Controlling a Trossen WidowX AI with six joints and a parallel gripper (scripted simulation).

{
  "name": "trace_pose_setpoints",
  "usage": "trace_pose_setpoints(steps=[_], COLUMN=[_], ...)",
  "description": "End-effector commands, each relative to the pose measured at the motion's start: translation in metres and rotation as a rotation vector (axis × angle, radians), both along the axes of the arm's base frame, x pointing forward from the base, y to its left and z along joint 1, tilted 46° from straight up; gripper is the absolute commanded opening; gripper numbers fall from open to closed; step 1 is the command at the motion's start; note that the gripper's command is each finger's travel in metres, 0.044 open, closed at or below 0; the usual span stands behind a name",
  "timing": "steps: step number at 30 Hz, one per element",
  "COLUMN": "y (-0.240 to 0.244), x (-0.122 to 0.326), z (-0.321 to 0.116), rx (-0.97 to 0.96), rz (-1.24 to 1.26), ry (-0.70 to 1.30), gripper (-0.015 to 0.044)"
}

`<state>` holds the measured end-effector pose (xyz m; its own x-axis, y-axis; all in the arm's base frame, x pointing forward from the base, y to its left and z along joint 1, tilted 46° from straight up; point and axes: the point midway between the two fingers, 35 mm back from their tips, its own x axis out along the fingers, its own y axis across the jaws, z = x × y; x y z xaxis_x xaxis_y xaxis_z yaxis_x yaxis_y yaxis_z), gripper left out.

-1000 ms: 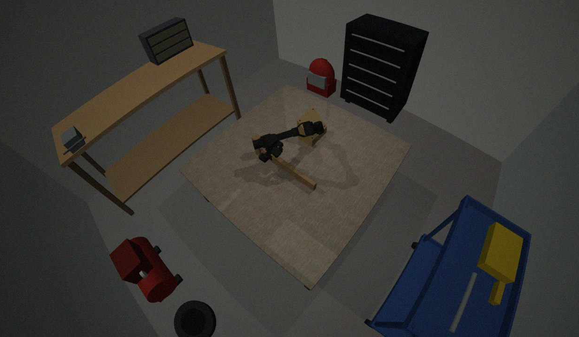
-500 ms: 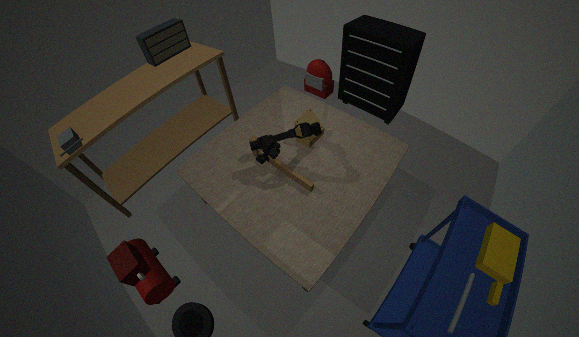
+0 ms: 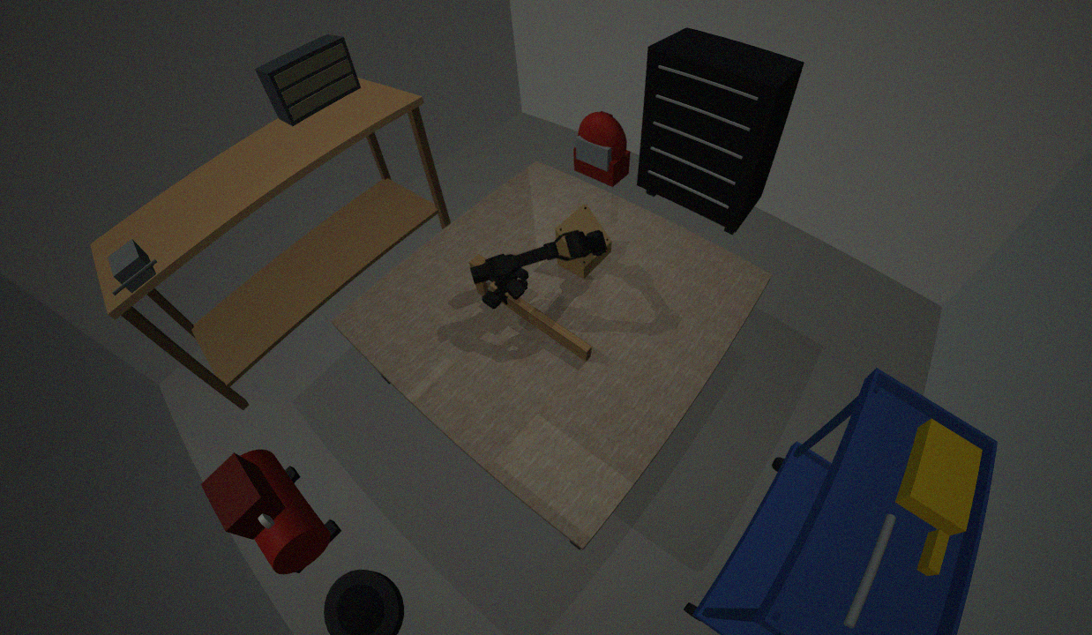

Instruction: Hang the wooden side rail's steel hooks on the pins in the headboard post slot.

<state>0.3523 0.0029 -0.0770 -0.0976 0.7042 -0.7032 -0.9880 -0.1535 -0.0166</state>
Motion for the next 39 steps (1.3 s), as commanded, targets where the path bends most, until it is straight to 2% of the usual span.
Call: trace_pose_setpoints(steps=[1,39], y=[-0.0055,-0.008], x=[0.0014,-0.0006], z=[-0.0006,-0.0042], rx=[-0.006,-0.006], rz=[-0.008,-0.008], ry=[-0.009,-0.009], gripper=[0.0,0.0])
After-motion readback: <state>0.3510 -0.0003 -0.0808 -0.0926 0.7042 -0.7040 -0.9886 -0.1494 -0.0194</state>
